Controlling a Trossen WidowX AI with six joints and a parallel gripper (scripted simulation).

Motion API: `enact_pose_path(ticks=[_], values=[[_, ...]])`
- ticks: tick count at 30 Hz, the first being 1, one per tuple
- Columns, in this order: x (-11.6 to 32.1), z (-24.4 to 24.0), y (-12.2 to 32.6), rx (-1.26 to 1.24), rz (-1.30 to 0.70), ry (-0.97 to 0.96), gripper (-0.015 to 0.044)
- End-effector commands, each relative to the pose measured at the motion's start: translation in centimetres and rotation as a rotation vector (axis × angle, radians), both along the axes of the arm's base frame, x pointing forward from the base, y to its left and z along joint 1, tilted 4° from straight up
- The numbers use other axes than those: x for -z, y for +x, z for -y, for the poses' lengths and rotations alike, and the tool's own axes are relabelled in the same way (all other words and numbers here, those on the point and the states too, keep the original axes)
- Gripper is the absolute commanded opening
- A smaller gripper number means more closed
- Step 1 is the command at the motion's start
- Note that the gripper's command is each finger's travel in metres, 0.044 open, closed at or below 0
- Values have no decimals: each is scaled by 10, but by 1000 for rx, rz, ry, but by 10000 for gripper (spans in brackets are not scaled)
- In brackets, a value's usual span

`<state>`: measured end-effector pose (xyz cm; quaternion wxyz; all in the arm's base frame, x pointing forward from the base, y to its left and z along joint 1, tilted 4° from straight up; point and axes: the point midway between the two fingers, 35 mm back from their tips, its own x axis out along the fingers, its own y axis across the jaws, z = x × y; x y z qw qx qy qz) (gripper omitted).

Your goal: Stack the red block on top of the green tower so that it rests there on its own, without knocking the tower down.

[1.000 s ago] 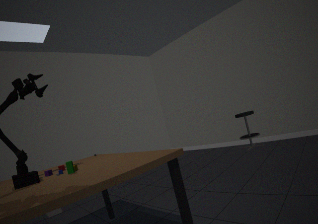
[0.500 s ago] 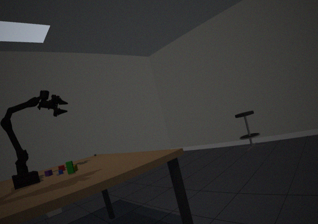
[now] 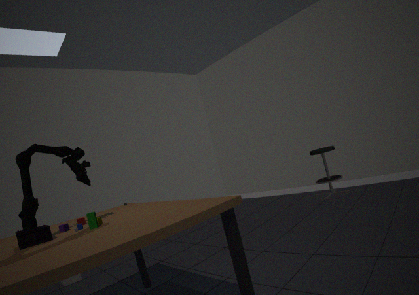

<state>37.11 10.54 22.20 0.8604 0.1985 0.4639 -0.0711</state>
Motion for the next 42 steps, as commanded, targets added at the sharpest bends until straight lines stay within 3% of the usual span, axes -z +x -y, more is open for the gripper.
enact_pose_path(ticks=[1, 7, 19, 28, 42], values=[[65, -27, -28, -195, -244, -81, 440], [119, -46, -68, -384, -489, -148, 440], [118, -45, -69, -384, -489, -148, 440], [172, -47, -66, -384, -489, -148, 440], [185, -47, -66, -384, -489, -148, 440]])
